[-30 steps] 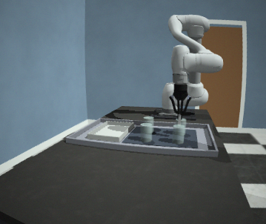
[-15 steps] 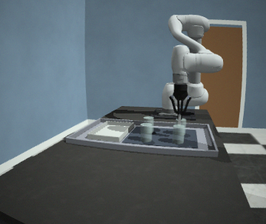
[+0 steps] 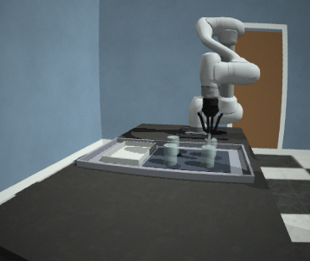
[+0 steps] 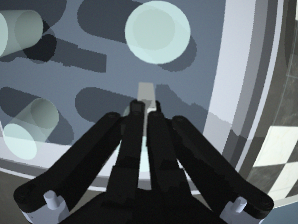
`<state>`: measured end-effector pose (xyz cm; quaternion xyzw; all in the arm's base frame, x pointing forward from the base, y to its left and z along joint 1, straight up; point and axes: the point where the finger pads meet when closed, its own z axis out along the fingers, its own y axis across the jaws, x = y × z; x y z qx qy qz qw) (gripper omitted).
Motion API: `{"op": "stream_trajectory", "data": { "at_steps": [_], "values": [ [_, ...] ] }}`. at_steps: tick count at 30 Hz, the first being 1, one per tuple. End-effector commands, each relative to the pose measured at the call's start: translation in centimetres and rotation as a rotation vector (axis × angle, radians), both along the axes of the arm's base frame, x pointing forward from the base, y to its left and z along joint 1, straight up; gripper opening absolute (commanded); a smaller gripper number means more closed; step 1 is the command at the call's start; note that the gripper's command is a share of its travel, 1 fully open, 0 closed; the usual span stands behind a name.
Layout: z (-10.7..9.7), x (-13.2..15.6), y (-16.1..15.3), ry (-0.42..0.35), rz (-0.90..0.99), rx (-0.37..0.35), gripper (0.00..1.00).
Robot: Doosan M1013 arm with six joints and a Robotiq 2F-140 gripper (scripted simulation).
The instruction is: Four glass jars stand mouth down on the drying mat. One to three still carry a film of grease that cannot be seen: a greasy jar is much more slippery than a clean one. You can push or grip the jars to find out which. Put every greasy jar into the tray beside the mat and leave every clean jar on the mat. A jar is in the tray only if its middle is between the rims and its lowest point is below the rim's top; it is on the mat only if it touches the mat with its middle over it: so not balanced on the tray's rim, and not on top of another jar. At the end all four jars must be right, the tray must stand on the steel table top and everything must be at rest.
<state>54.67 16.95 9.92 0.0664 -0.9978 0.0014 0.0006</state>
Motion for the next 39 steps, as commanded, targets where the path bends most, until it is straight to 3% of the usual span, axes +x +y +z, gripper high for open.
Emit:
{"op": "stream_trajectory", "data": {
  "at_steps": [1,17,23,25,29,39],
  "values": [
    [0.0,0.0,0.0,0.0,0.0,0.0,0.0],
    [0.0,0.0,0.0,0.0,0.0,0.0,0.0],
    [4.6,0.0,0.0,0.0,0.0,0.0,0.0],
    [4.6,0.0,0.0,0.0,0.0,0.0,0.0],
    [7.6,0.0,0.0,0.0,0.0,0.0,0.0],
    [7.7,0.5,-8.1,0.0,0.0,0.0,0.0]
  ]
}}
